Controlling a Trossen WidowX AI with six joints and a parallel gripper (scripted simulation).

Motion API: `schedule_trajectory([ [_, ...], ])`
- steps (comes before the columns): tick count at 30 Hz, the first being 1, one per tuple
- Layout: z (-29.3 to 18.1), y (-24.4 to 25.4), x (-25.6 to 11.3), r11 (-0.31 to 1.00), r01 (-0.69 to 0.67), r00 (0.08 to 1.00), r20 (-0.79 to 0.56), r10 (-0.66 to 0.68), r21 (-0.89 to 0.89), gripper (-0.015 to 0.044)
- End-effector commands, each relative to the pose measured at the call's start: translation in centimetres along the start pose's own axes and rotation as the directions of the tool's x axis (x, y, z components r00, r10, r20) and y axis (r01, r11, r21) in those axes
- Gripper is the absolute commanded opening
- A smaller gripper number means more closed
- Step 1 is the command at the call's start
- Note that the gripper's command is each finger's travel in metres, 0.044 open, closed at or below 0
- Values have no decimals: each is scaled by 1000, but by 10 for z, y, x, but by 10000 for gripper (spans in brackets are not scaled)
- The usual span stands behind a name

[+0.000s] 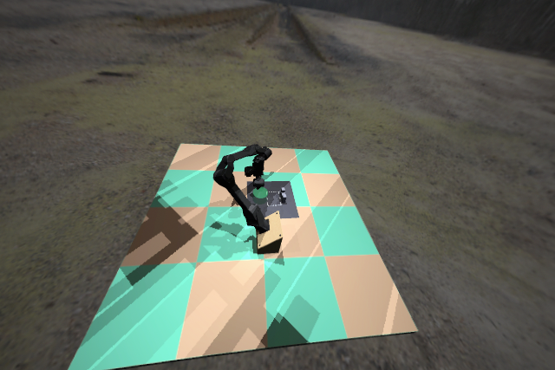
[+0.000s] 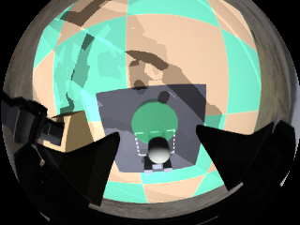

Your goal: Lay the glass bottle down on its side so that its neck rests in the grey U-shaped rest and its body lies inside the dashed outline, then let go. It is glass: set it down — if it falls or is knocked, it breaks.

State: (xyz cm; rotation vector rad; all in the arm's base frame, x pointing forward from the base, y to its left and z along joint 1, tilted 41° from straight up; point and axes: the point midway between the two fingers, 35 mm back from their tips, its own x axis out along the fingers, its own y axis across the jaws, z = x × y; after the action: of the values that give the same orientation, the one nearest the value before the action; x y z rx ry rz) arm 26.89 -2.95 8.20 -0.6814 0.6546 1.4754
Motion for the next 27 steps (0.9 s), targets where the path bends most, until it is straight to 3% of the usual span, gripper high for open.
schedule_trajectory([
  [1, -7, 0, 0, 1000, -1, 1000, -3, 1, -3, 440],
  [15, -27, 1, 0, 1000, -1, 1000, -3, 1, -4, 440],
  [27, -27, 1, 0, 1000, -1, 1000, -3, 1, -4, 125],
])
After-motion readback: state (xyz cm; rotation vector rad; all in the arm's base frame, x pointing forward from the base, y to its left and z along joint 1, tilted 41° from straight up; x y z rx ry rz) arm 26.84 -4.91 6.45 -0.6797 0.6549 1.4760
